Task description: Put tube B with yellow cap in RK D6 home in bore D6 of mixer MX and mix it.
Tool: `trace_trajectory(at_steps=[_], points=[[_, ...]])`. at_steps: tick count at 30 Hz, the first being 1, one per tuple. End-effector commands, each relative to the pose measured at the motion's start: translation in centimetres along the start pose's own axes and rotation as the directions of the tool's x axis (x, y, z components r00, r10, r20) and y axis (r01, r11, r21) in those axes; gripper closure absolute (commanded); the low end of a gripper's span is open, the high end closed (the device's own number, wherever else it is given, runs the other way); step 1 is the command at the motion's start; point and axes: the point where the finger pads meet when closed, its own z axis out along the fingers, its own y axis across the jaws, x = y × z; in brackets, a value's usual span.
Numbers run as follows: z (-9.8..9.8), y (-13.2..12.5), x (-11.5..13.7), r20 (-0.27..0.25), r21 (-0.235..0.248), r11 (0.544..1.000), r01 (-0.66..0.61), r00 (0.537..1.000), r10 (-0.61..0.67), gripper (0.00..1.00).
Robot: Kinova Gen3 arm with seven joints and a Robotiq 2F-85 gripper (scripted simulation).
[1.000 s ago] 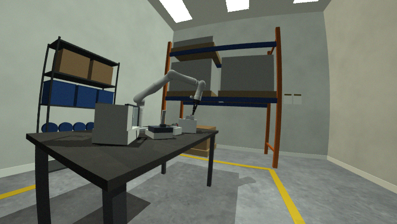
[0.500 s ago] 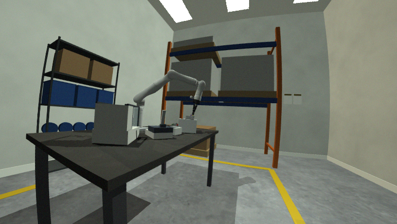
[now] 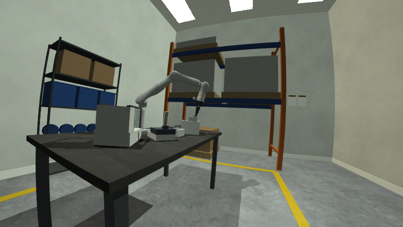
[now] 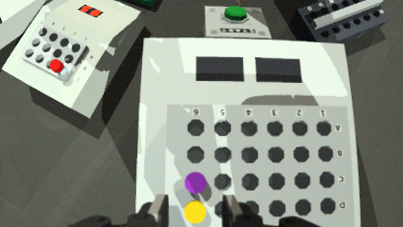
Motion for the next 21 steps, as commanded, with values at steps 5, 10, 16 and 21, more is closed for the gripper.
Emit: trace_trajectory(at_steps=[5,10,16,21], points=[[-0.6,0.0,0.1,0.002,0.000,1.000,0.000,1.000,0.000,0.58],[-1.3,0.0,0.2,0.002,0.000,1.000,0.000,1.000,0.000,0.58],[-1.7,0.0,0.3,0.002,0.000,1.000,0.000,1.000,0.000,0.58],[-2.2,0.0,0.4,0.002,0.000,1.000,0.000,1.000,0.000,0.58]])
